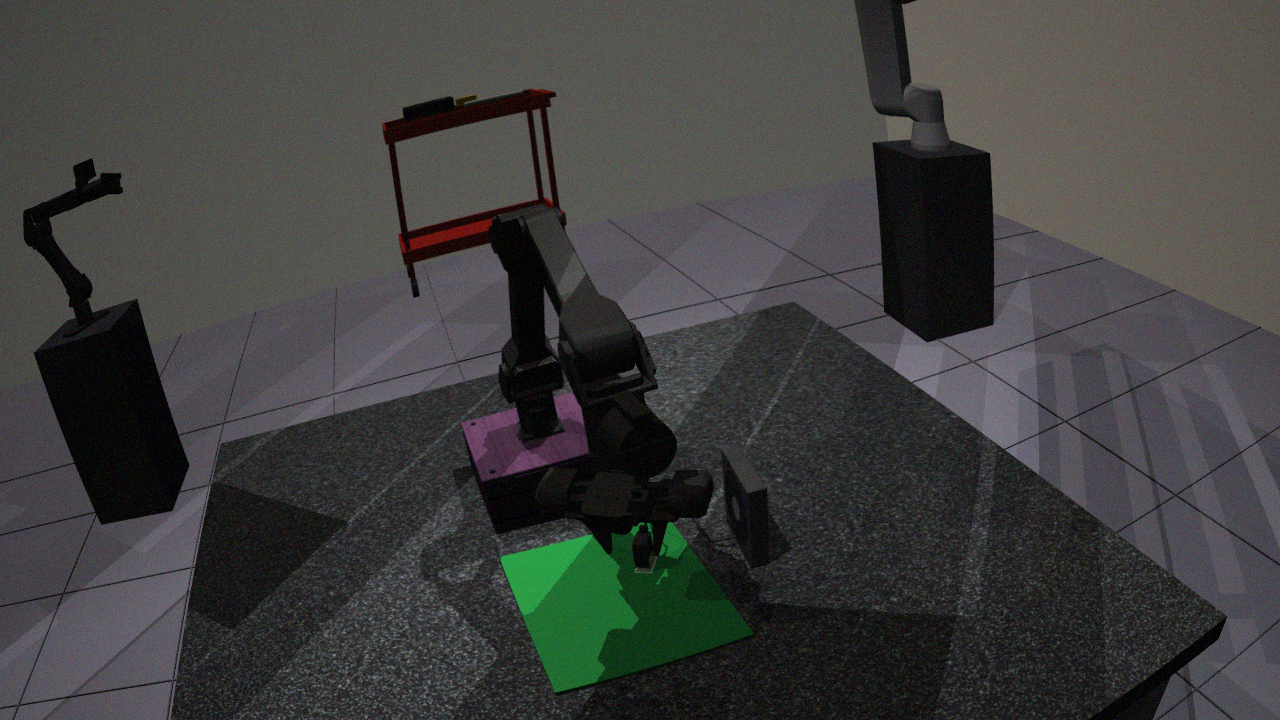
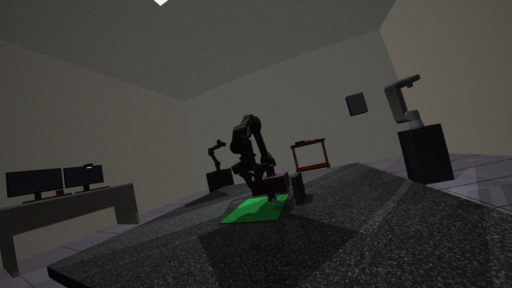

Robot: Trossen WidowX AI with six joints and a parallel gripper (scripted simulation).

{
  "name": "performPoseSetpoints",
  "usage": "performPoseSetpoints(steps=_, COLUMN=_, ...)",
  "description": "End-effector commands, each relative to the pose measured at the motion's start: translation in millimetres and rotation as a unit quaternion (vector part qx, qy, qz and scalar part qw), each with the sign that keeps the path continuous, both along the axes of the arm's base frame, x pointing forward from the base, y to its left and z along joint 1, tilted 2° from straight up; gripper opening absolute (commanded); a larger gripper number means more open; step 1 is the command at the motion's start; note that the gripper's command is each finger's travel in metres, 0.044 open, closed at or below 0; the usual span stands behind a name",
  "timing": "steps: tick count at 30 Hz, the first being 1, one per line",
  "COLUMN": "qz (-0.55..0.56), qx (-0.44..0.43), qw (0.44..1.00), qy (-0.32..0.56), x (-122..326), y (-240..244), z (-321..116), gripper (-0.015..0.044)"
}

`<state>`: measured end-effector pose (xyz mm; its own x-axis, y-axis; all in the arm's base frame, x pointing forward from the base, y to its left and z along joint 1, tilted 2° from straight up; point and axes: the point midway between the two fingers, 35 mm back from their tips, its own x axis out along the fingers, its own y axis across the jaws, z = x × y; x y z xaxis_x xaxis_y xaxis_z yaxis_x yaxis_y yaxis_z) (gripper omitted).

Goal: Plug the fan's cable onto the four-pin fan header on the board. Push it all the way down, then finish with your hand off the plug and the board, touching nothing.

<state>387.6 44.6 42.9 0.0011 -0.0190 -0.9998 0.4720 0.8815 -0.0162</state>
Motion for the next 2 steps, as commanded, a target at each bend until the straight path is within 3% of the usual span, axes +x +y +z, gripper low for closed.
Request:
performPoseSetpoints(steps=1, qz=0.001, qx=-0.002, qw=1.0, qy=0.0, x=23.0, y=-13.0, z=-1.6, gripper=0.026)
performPoseSetpoints(steps=2, qz=0.001, qx=-0.002, qw=1.0, qy=0.0, x=23.0, y=-13.0, z=-1.6, gripper=0.026)
